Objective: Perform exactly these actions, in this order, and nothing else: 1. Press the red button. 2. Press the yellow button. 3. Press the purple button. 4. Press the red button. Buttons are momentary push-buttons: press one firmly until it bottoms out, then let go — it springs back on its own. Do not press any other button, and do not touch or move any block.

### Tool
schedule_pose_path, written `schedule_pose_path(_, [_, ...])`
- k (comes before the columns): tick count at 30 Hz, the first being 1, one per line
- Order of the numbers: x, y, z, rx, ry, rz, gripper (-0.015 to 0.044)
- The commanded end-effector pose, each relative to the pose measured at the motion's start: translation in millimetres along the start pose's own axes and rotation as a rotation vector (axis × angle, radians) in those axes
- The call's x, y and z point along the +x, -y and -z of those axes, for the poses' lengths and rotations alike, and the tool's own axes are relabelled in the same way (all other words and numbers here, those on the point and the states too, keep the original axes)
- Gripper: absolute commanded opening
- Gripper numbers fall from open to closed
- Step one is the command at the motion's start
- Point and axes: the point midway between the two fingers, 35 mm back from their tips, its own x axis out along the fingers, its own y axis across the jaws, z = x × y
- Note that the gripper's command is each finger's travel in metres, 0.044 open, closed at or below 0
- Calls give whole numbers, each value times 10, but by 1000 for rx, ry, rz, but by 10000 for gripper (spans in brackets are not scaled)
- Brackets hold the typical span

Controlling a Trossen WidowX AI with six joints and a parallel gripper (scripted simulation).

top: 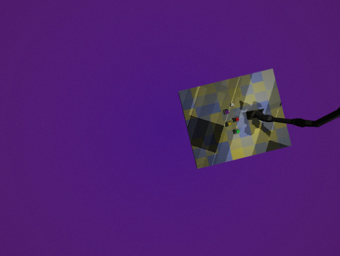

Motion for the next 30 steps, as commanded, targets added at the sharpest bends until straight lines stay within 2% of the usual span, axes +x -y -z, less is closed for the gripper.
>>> schedule_pose_path(1, [25,45,6,-10,1,10,400])
schedule_pose_path(4, [324,699,101,-150,1,159,400])
schedule_pose_path(9, [533,1470,237,-317,-29,331,400])
schedule_pose_path(15, [577,2724,496,-598,-152,610,400])
schedule_pose_path(22, [233,3993,772,-902,-391,892,400])
schedule_pose_path(30, [-610,5216,1010,-1224,-816,1171,400])
